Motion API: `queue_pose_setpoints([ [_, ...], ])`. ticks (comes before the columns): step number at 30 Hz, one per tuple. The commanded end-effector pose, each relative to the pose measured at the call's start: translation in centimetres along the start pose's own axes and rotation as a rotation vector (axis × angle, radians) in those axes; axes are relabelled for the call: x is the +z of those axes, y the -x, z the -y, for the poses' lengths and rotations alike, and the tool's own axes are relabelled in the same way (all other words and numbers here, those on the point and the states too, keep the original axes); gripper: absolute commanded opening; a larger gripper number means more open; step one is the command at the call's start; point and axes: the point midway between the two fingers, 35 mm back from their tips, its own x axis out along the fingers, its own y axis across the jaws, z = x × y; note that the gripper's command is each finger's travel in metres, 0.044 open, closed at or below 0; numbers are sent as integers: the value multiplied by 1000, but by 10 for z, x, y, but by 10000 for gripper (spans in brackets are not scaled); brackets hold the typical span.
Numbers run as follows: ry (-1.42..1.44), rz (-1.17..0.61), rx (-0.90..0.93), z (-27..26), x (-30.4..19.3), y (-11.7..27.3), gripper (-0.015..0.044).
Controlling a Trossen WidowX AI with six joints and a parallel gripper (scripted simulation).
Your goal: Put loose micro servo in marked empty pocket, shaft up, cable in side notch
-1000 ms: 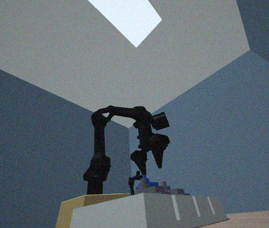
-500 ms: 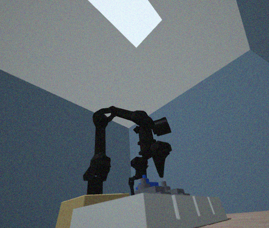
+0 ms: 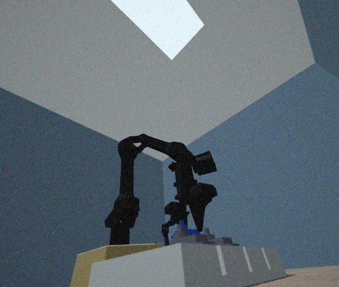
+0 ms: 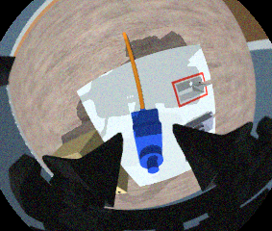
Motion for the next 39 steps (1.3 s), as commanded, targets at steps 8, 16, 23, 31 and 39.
queue_pose_setpoints([
  [8,3,-4,1,-1,-1,-1,98],
  [16,3,-4,1,-3,-3,21,0],
  [23,3,-4,1,-7,-6,29,0],
  [31,3,-4,0,3,1,29,0],
  [39,3,-2,1,0,16,29,0],
])
